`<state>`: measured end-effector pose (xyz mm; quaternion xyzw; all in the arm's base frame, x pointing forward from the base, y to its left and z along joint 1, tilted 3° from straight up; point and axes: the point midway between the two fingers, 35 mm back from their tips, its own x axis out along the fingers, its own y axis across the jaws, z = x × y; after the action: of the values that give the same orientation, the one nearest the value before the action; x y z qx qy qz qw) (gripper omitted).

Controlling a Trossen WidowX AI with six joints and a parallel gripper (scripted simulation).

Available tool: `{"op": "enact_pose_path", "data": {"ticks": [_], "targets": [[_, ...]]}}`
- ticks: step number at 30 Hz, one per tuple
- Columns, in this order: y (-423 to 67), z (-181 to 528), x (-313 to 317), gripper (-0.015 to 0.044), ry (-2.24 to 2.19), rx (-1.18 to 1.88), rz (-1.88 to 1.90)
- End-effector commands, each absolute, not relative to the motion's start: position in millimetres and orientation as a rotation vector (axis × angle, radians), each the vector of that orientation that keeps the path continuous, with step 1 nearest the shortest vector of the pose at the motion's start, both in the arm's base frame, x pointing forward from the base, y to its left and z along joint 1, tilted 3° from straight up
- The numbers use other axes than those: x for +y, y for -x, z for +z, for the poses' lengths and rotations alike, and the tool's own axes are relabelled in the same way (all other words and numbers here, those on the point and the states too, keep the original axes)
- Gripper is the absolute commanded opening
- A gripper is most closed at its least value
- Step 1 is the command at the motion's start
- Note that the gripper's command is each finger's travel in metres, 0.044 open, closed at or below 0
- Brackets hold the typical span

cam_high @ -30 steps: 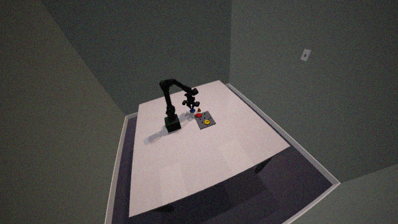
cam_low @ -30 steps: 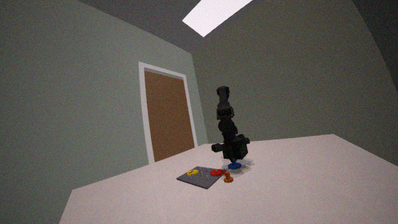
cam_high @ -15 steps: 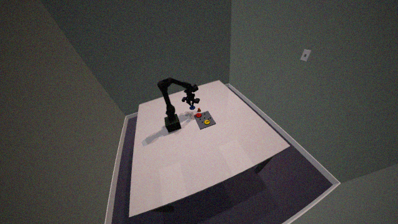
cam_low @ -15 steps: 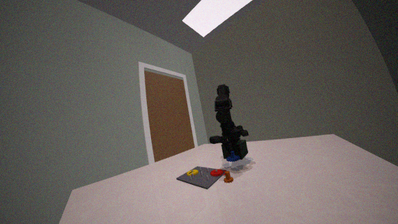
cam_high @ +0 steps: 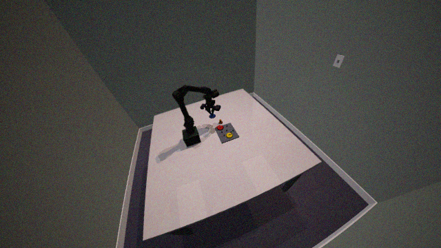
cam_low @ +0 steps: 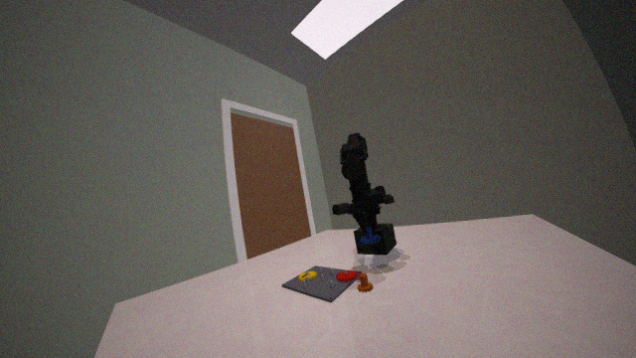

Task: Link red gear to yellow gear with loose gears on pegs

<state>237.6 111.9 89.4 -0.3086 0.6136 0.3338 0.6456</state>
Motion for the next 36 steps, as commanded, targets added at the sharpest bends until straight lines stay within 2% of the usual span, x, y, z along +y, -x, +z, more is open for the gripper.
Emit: {"op": "enact_pose_path", "data": {"ticks": [1,9,36], "targets": [[-237.4,102.8,111.6,0.0,0.704,1.385,0.763],[-234.2,118.5,109.1,0.0,0.705,1.386,0.763],[-263.0,85.9,64.4,0.0,0.707,1.386,0.755]]}}
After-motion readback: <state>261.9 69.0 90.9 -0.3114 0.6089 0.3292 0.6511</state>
